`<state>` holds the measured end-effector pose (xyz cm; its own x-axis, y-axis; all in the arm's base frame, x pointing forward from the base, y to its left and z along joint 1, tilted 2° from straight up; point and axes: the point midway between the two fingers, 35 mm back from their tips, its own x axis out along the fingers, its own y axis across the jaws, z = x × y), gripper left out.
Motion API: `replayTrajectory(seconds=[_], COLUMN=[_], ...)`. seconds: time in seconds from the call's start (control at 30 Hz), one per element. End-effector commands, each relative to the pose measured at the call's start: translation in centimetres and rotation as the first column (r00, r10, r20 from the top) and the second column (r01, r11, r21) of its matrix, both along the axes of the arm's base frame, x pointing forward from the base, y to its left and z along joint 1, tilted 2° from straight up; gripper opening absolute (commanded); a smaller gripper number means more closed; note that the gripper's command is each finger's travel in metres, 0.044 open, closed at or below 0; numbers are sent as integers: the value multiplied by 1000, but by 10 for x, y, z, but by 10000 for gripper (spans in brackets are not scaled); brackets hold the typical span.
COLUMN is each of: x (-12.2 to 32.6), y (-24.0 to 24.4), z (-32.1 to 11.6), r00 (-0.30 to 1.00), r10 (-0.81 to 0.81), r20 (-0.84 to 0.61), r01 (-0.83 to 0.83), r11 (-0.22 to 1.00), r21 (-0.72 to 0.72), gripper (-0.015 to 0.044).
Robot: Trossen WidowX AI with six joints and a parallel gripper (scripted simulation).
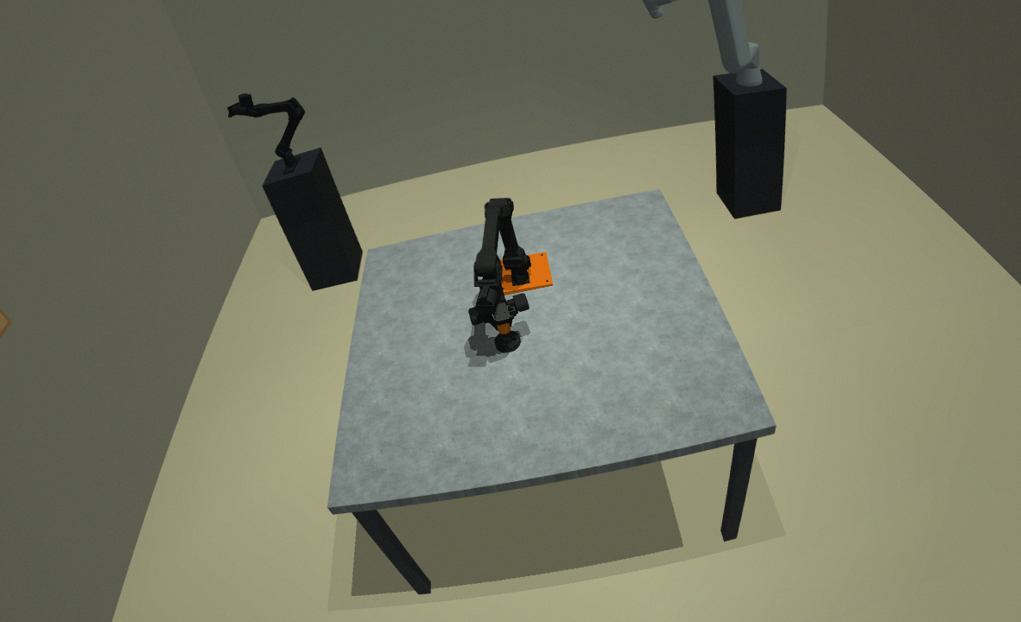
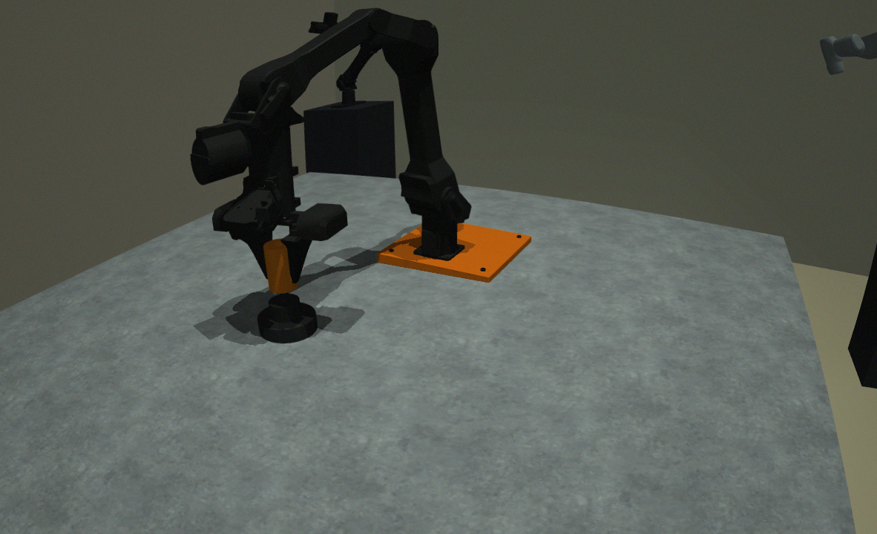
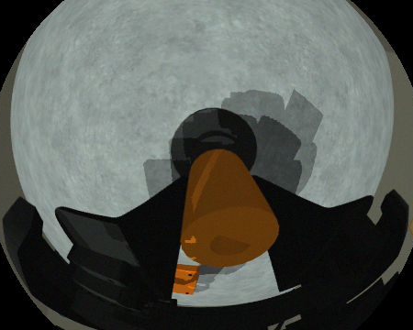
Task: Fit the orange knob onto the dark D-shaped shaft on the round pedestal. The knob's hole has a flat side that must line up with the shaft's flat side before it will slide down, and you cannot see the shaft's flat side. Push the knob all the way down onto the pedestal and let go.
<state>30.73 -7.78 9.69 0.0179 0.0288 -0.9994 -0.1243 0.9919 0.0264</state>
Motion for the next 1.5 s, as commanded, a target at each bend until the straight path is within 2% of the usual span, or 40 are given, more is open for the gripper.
replayTrajectory(seconds=[0.0,1.17,1.47], x=[0,6,2], y=[0,-1,0], z=[5,4,5], r00=[1000,999,995], r10=[20,45,97], r20=[12,14,15], r01=[-20,-45,-97], r11=[1000,999,995], r21=[0,0,-2], gripper=[0,0,0])
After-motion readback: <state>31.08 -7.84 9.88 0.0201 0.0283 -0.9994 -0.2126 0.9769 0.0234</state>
